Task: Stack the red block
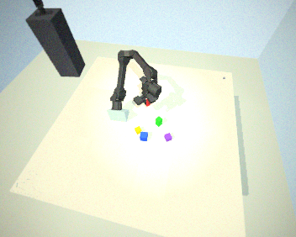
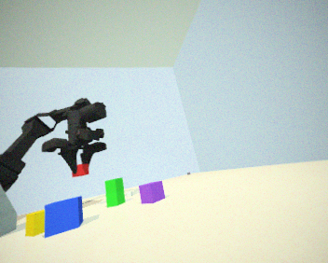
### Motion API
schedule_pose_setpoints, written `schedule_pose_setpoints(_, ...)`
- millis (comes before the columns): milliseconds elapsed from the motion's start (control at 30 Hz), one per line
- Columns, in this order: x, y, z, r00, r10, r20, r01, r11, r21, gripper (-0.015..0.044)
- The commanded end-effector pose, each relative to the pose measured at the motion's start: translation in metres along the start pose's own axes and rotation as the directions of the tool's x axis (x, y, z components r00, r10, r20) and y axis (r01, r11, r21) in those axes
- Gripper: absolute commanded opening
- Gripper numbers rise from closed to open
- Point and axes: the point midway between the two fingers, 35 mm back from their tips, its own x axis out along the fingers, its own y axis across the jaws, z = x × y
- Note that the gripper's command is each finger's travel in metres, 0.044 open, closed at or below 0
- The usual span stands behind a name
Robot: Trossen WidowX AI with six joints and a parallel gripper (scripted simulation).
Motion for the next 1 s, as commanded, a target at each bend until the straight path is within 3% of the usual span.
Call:
schedule_pose_setpoints(0,-0.015,0.0,0.0,1.0,-0.002,0.002,0.002,1.0,-0.006,0.0)
schedule_pose_setpoints(300,-0.018,0.001,0.003,1.0,-0.002,0.002,0.002,1.0,-0.006,0.0)
schedule_pose_setpoints(967,-0.024,0.008,0.09,1.0,-0.002,0.007,0.002,1.0,-0.009,0.0)
